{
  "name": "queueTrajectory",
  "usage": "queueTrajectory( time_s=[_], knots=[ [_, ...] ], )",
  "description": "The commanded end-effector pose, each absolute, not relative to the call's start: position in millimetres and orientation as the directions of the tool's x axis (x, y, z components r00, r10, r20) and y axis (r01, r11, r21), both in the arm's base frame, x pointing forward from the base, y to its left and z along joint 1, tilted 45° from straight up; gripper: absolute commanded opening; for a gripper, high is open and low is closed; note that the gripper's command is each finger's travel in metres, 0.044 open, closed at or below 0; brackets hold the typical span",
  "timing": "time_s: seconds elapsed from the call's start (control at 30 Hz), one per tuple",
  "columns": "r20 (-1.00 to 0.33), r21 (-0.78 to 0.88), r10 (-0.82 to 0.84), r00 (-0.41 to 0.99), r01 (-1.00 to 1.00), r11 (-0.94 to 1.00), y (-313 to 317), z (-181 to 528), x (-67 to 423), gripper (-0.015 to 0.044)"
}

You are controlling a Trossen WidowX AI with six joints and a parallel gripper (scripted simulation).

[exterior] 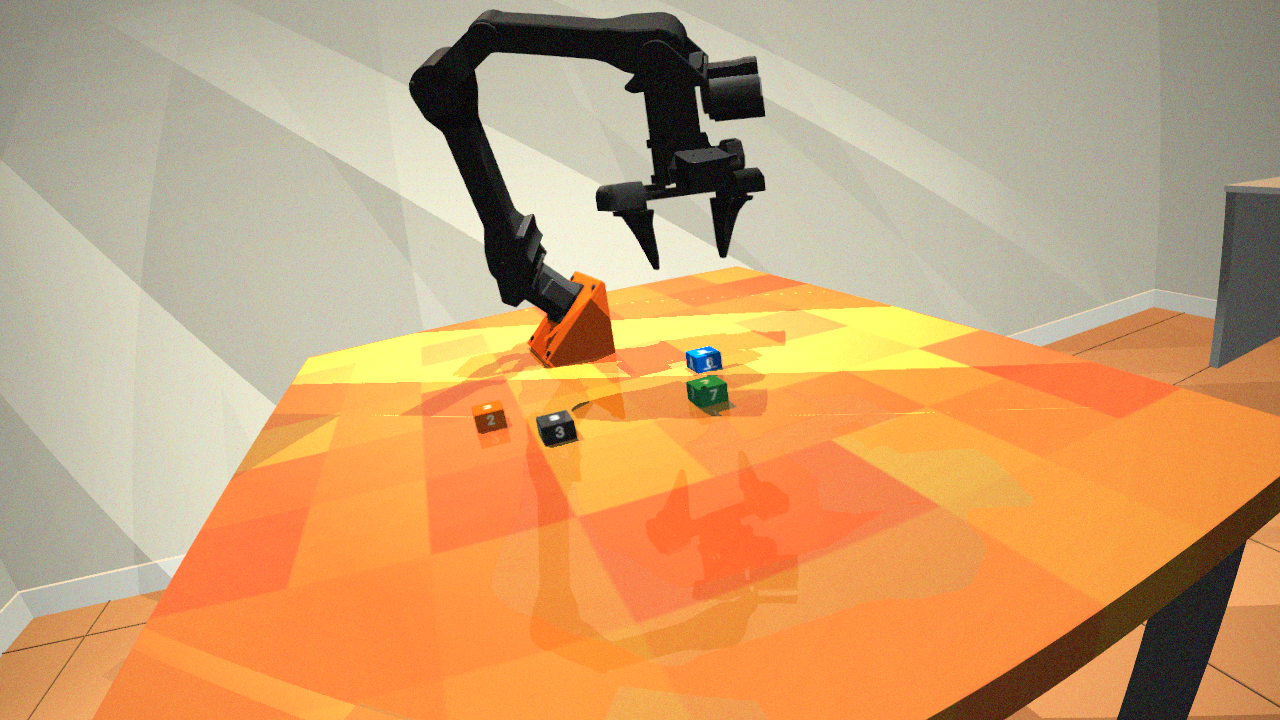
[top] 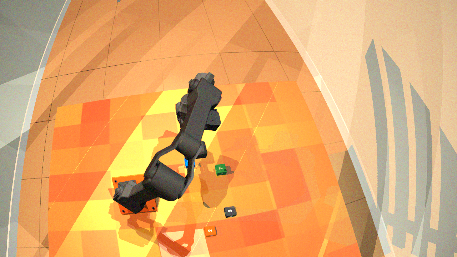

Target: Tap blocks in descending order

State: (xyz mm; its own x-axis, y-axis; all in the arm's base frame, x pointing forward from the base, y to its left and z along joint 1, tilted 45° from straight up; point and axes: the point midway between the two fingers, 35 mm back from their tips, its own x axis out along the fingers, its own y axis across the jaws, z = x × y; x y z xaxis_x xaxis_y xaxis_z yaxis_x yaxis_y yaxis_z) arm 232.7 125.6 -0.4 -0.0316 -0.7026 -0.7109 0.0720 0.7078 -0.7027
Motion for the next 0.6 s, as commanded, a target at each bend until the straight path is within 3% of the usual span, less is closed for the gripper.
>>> queueTrajectory(
  time_s=[0.0, 0.47, 0.57],
  knots=[
    [-0.716, -0.697, -0.697, -0.035, 0.089, 0.712, 126.9, -2.1, 234.5, 0.04],
    [-0.716, -0.697, -0.697, -0.035, 0.089, 0.712, 126.9, -2.1, 234.5, 0.04],
    [-0.72, -0.693, -0.693, -0.034, 0.089, 0.716, 120.8, 5.0, 258.6, 0.04]
  ],
)
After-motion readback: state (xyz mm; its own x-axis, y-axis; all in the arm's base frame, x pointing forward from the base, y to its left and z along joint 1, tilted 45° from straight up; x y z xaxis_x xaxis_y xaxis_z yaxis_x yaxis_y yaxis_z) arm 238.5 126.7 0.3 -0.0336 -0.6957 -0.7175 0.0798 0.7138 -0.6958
